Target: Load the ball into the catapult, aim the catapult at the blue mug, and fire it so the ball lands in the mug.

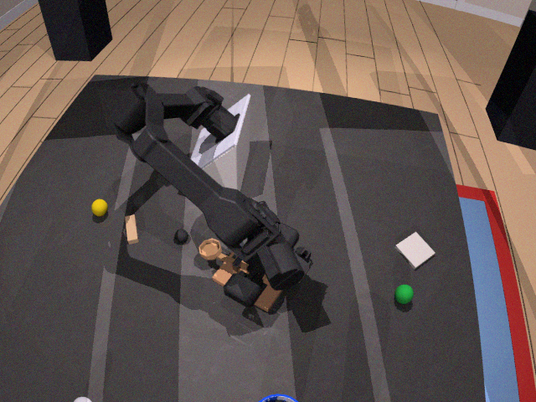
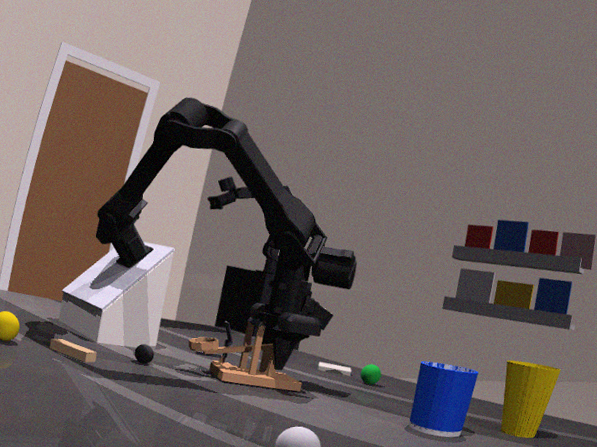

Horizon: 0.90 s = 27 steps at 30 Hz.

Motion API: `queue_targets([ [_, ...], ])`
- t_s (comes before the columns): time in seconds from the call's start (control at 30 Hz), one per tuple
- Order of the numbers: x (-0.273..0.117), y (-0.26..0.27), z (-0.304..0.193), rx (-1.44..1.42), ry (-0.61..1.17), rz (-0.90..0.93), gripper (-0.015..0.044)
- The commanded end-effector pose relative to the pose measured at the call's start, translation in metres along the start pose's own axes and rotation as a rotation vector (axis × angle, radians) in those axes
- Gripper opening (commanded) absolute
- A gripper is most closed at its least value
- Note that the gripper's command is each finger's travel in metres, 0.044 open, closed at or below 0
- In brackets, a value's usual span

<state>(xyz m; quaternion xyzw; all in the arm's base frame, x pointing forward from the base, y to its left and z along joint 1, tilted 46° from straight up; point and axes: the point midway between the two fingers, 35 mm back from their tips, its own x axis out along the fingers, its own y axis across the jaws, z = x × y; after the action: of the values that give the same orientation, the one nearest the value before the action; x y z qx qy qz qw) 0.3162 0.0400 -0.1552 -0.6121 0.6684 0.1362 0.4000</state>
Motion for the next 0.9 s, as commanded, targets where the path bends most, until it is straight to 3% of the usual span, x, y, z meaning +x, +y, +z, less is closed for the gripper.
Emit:
queue_targets([
  [0.0, 0.0, -0.001, 0.0, 0.002, 0.001, -0.003, 0.0118],
  [0.07, -0.003, -0.001, 0.0, 0.002, 0.001, -0.003, 0.0085],
  [0.2, -0.048, 0.0, 0.001, 0.0, -0.002, 0.001, 0.0],
  [0.4, -0.05, 0.0, 0.001, 0.023, -0.002, 0.001, 0.0],
  [0.87, -0.049, -0.002, 0.0, 0.487, 0.002, -0.001, 0.0],
])
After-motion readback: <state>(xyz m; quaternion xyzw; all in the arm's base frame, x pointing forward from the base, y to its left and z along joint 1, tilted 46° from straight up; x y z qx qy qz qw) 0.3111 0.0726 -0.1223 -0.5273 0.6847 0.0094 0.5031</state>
